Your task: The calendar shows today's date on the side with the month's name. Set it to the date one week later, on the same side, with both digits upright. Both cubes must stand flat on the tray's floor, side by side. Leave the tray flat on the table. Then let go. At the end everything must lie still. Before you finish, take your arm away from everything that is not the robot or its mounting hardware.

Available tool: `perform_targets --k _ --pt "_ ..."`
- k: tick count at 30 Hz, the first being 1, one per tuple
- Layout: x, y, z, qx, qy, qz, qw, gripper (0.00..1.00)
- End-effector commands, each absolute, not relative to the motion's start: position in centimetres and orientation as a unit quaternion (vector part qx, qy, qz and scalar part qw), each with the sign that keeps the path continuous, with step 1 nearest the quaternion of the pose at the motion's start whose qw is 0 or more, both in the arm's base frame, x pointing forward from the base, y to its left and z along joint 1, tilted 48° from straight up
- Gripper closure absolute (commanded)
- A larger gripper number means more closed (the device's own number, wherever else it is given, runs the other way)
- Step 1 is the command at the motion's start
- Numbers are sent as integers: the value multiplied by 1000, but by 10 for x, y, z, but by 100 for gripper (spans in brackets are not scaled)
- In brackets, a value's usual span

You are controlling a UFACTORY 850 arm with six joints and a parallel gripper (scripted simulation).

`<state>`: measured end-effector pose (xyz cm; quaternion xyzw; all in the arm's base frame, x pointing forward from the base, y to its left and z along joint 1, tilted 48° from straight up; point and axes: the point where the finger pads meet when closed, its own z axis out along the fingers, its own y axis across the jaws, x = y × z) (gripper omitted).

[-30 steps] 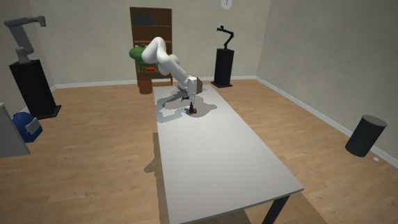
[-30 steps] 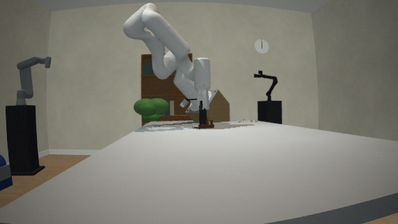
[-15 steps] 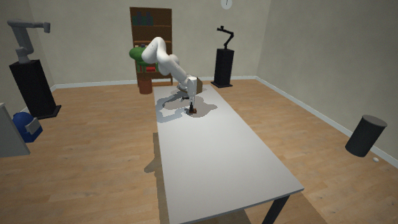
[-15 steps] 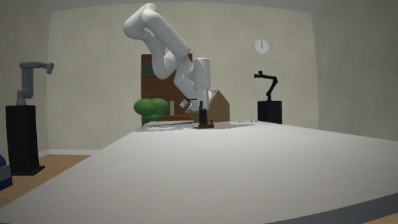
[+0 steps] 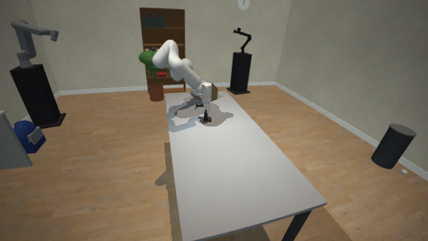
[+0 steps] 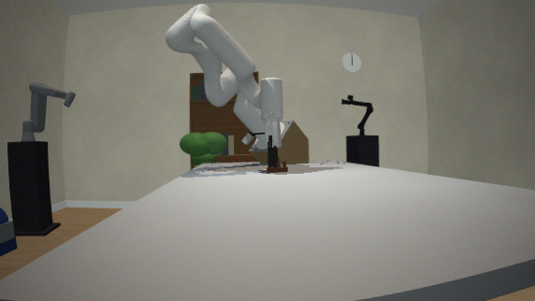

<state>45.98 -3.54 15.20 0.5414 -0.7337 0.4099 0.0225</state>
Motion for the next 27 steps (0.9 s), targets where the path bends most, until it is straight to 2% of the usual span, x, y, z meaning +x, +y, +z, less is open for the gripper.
perform_targets --k 1,27 --pt "460 -35 152 541 -734 410 22 73" --pt "419 27 219 541 -734 410 22 73"
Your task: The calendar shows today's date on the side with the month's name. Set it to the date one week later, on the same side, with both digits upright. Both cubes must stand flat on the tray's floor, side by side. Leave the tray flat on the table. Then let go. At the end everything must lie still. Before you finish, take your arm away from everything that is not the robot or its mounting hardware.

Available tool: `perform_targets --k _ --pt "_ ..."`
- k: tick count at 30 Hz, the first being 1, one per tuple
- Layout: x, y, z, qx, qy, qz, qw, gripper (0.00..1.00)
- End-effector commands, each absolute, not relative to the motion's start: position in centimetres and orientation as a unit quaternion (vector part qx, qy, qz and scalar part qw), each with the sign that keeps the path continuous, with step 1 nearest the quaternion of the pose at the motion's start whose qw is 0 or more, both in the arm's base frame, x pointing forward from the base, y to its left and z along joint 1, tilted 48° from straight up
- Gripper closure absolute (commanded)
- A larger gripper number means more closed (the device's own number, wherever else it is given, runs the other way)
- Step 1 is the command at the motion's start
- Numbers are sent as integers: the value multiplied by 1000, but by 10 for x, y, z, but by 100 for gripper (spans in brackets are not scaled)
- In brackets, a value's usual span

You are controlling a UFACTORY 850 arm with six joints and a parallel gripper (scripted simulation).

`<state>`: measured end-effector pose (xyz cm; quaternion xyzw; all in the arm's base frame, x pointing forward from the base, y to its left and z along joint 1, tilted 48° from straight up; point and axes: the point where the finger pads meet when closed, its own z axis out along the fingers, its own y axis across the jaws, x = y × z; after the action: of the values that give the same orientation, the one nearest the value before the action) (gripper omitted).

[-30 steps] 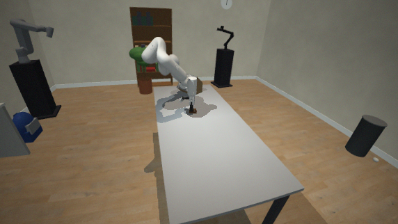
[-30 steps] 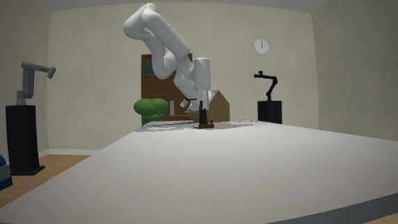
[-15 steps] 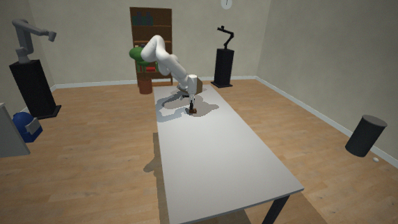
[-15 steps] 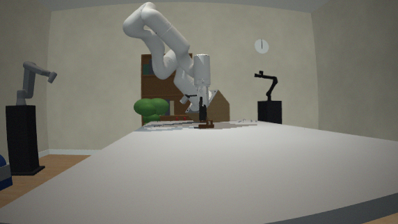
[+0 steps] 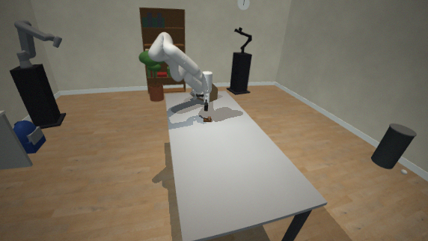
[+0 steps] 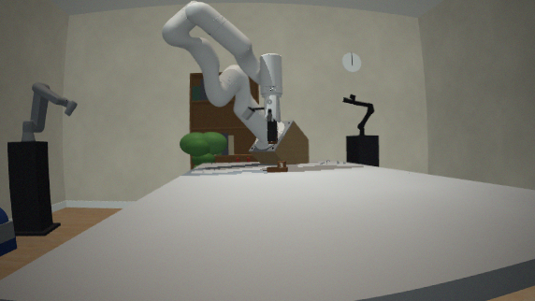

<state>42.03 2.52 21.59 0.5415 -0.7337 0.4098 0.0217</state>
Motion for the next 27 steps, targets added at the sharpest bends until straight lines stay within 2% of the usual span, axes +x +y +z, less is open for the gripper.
perform_targets --k 1,16,27 --pt "419 27 219 541 -734 410 22 73" --pt "419 28 218 550 -728 410 27 73" --pt "423 33 216 619 -669 405 67 73"
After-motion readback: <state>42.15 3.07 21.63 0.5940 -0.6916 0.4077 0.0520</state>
